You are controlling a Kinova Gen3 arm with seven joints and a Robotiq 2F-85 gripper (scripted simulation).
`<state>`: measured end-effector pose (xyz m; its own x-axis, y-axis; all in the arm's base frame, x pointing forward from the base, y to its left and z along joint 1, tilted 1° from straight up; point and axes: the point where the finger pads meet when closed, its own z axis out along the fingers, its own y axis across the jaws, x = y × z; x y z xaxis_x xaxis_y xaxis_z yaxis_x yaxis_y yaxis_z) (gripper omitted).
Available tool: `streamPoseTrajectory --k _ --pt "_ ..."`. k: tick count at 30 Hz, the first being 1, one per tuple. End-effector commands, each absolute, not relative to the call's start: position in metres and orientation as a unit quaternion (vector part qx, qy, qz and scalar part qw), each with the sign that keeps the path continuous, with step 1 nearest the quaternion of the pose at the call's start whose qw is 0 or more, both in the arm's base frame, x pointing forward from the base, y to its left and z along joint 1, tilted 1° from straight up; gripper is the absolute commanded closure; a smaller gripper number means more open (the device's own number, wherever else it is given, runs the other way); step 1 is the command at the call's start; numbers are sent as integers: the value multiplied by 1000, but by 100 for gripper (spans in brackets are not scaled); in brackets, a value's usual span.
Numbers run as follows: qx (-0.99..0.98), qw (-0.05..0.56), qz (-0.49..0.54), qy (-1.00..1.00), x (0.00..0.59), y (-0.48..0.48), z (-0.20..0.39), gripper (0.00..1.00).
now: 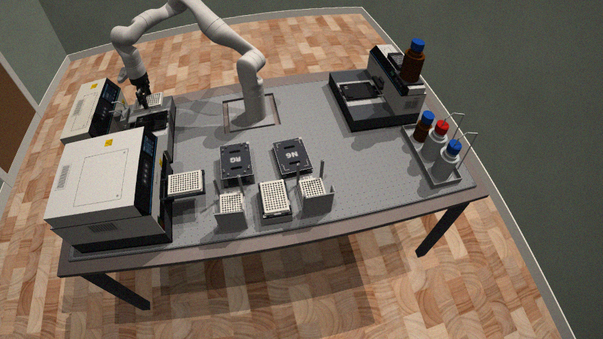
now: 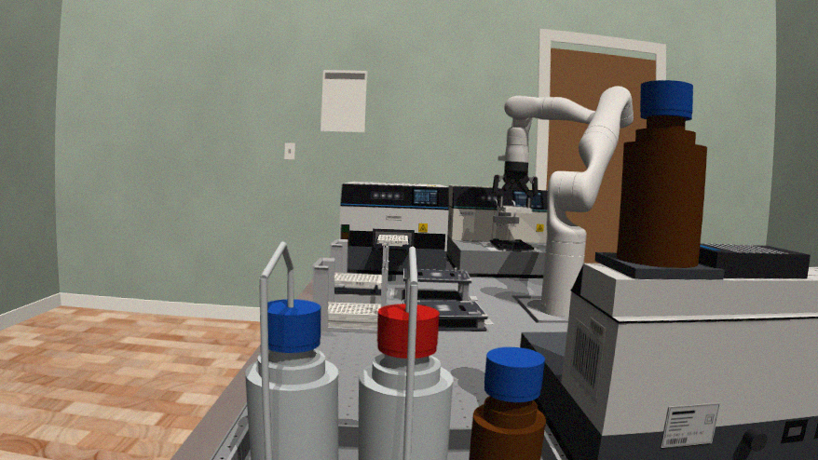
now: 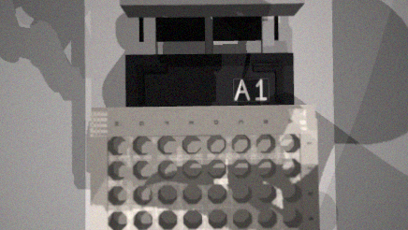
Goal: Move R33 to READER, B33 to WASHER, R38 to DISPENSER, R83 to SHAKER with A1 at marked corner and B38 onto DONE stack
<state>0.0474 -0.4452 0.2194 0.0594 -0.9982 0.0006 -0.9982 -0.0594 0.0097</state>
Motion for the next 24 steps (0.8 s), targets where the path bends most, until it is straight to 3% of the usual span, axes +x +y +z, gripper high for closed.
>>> streamPoseTrajectory --k 1,24 --pt "725 3 -1 -689 45 -432 221 6" --pt "725 3 -2 -689 43 -369 221 6"
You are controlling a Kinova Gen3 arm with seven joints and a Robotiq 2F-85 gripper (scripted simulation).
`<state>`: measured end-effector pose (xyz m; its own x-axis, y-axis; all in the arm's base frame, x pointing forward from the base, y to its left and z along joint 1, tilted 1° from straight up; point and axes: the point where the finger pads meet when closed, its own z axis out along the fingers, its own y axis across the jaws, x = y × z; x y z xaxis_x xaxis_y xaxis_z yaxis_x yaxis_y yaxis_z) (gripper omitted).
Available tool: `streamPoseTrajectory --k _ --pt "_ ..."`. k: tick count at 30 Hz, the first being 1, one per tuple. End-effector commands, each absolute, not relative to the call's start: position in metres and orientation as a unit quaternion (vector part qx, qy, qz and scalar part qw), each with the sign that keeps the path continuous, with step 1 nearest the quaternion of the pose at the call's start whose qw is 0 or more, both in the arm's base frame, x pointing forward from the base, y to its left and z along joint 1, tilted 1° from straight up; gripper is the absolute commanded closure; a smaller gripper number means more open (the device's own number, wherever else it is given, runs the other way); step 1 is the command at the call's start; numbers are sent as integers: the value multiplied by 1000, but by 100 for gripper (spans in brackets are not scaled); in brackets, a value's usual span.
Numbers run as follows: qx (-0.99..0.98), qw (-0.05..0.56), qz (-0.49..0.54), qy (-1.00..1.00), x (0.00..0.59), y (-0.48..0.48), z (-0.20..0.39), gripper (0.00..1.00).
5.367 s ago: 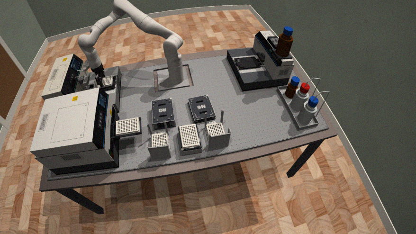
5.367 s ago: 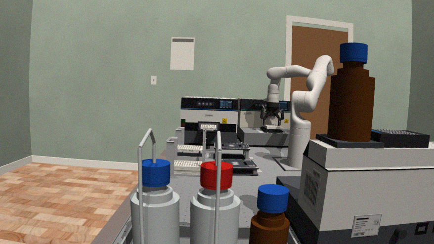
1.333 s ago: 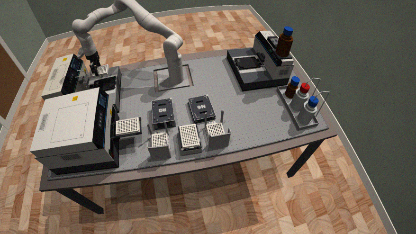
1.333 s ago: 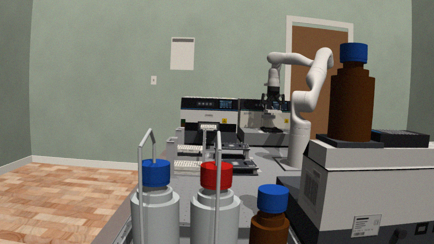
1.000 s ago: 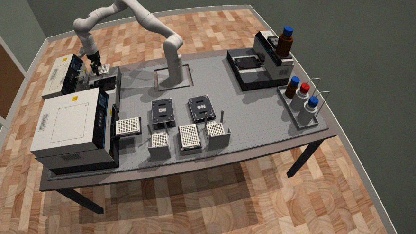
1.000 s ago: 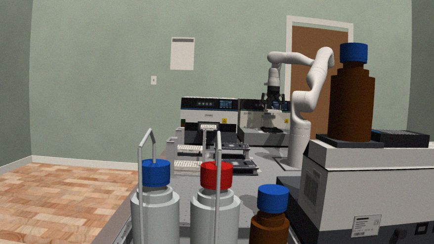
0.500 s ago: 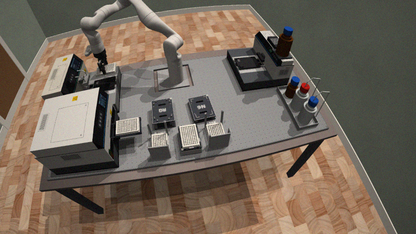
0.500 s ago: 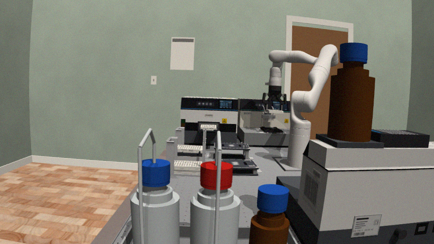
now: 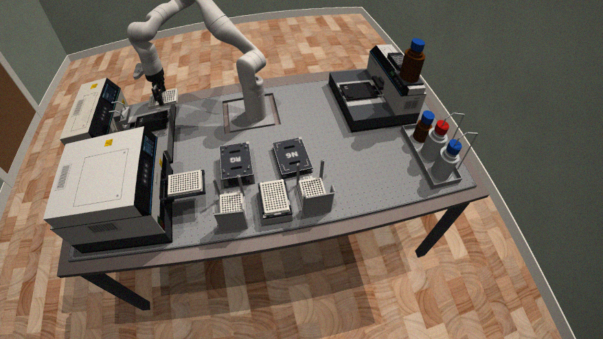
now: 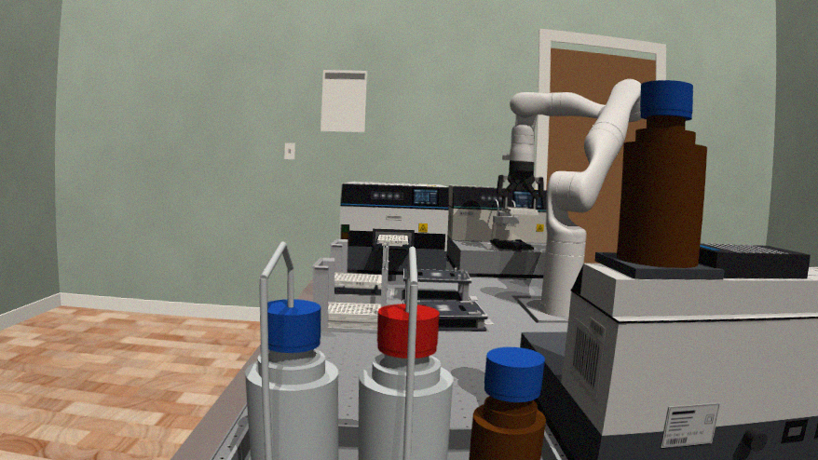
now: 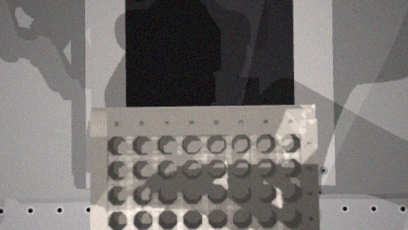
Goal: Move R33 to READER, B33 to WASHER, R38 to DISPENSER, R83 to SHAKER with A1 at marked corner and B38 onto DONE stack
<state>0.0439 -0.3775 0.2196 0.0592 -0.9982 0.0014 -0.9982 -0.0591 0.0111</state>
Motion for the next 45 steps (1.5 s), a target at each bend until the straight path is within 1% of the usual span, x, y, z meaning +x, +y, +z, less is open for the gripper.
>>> streamPoseTrajectory --k 1,24,45 --pt "725 3 -2 -689 43 -365 221 6" --pt "725 3 -3 -689 50 -298 220 6" --pt "725 3 -5 -689 97 -256 218 6"
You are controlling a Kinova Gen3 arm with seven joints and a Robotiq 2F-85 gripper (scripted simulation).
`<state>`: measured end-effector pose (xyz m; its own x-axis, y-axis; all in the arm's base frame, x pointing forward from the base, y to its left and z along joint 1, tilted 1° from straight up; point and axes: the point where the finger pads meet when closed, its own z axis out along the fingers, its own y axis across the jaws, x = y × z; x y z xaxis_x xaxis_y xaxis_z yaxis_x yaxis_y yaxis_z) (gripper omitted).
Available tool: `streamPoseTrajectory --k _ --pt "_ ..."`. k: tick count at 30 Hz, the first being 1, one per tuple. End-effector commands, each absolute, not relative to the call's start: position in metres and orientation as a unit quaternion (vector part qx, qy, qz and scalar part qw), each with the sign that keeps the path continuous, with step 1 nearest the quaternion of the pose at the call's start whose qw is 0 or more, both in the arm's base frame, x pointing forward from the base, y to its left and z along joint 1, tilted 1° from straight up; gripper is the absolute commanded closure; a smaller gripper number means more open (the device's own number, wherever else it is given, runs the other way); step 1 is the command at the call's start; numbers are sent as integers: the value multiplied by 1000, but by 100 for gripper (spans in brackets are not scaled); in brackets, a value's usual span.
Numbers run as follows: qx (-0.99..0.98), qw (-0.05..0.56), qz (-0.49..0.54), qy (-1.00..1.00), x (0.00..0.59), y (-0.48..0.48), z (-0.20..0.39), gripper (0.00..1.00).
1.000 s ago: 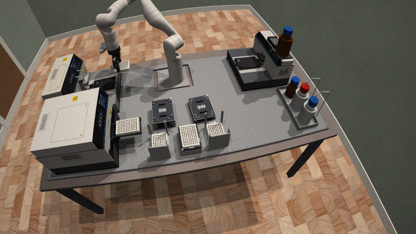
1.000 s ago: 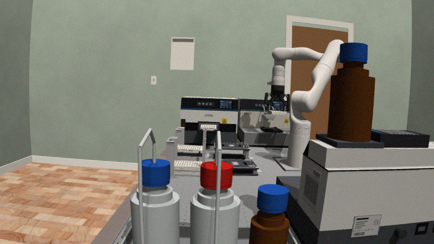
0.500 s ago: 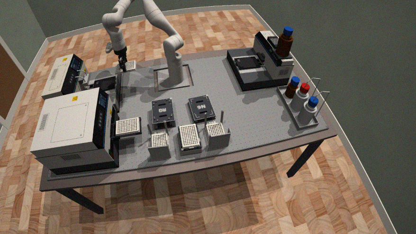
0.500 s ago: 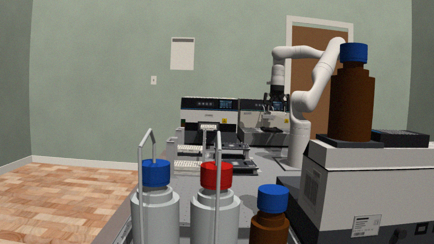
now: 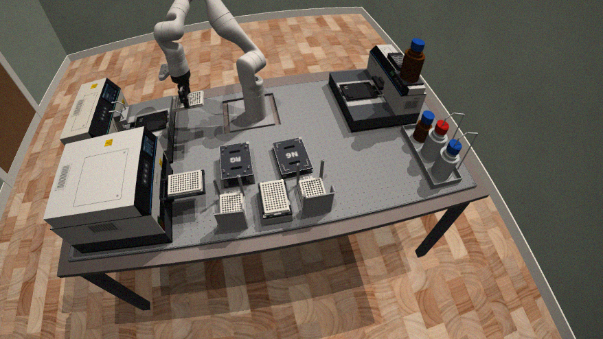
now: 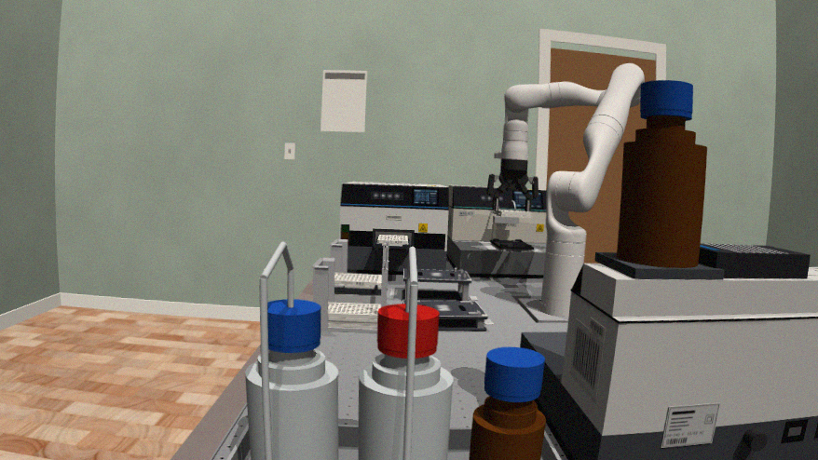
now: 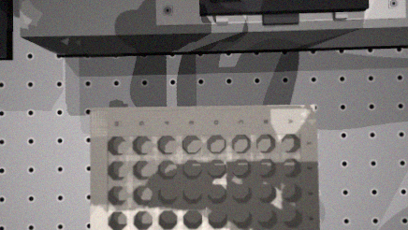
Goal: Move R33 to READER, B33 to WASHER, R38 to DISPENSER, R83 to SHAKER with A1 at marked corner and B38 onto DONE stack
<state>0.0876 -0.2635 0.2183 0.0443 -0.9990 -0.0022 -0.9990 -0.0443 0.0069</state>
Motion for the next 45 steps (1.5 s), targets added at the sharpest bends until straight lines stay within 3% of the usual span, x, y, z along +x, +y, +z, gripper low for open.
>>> streamPoseTrajectory --k 1,45 --pt "725 3 -6 -689 99 -255 218 6" --pt "726 3 -4 -688 207 -206 217 6"
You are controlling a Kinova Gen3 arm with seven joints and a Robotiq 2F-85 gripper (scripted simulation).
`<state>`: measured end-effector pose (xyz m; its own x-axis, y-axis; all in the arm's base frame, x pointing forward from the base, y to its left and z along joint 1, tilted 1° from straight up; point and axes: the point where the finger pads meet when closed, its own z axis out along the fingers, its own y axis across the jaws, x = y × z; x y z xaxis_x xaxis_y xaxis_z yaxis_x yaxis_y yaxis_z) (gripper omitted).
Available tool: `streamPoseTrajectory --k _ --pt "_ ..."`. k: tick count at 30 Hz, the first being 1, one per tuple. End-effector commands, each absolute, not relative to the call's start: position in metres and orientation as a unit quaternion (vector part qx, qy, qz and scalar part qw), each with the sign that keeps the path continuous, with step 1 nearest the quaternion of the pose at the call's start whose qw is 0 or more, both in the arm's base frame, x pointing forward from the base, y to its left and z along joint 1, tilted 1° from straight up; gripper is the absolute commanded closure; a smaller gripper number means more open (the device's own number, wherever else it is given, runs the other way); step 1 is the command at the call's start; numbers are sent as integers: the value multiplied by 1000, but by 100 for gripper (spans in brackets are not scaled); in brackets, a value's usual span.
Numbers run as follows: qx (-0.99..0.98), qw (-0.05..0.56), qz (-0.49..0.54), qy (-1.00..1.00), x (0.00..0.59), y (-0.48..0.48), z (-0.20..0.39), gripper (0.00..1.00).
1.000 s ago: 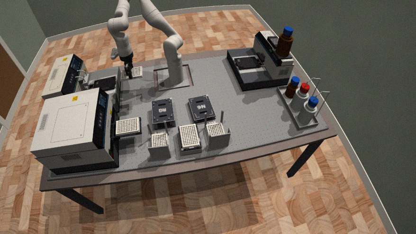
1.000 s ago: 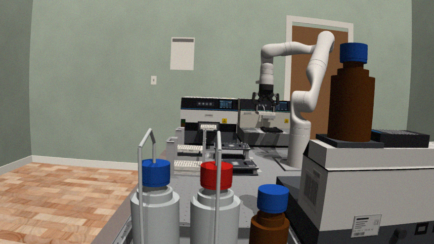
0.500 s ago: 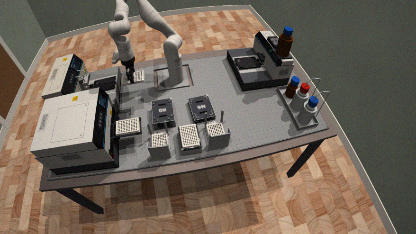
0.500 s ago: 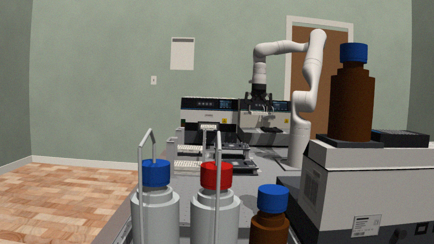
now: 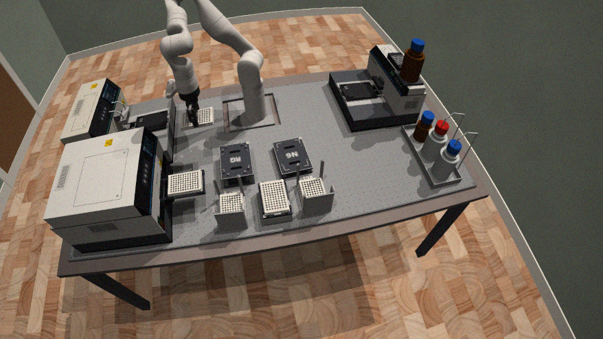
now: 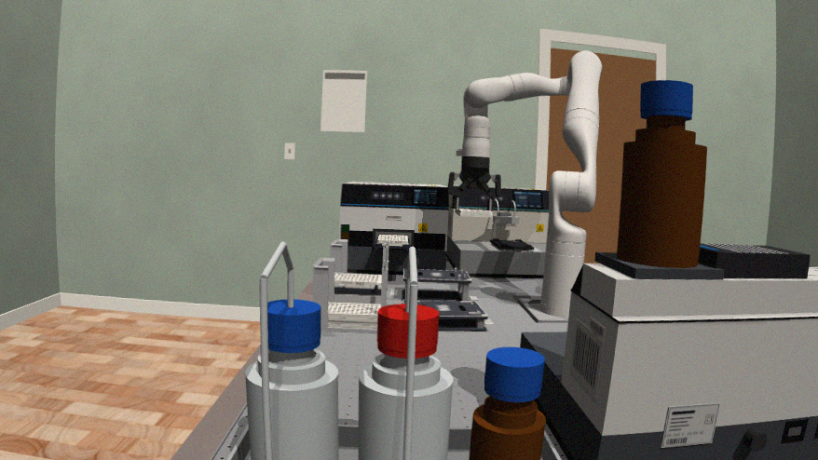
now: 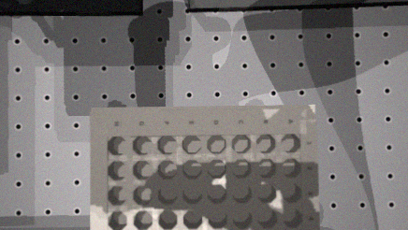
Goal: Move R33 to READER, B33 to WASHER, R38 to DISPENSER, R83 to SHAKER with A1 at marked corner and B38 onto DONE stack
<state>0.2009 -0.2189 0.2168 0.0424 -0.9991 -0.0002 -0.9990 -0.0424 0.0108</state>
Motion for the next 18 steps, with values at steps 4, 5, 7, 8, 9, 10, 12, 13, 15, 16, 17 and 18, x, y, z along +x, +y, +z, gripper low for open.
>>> streamPoseTrajectory --k 4,5,7,8,9,10,12,13,15,16,17,18 --pt "726 3 -4 -688 210 -193 217 6" --pt "726 3 -4 -688 210 -190 217 6" --pt "726 3 -4 -688 212 -183 217 6" --pt "726 3 -4 -688 213 -180 217 6" --pt "726 3 -4 -688 213 -180 217 6" --pt "726 3 -4 -688 213 -180 217 6" --pt "726 3 -4 -688 214 -173 217 6" --pt "726 3 -4 -688 215 -170 217 6" --pt "726 3 -4 -688 216 -164 217 6" --pt "726 3 -4 -688 216 -162 217 6" --pt "726 3 -5 -688 217 -158 217 6" --pt "726 3 -5 -688 218 -155 217 6"
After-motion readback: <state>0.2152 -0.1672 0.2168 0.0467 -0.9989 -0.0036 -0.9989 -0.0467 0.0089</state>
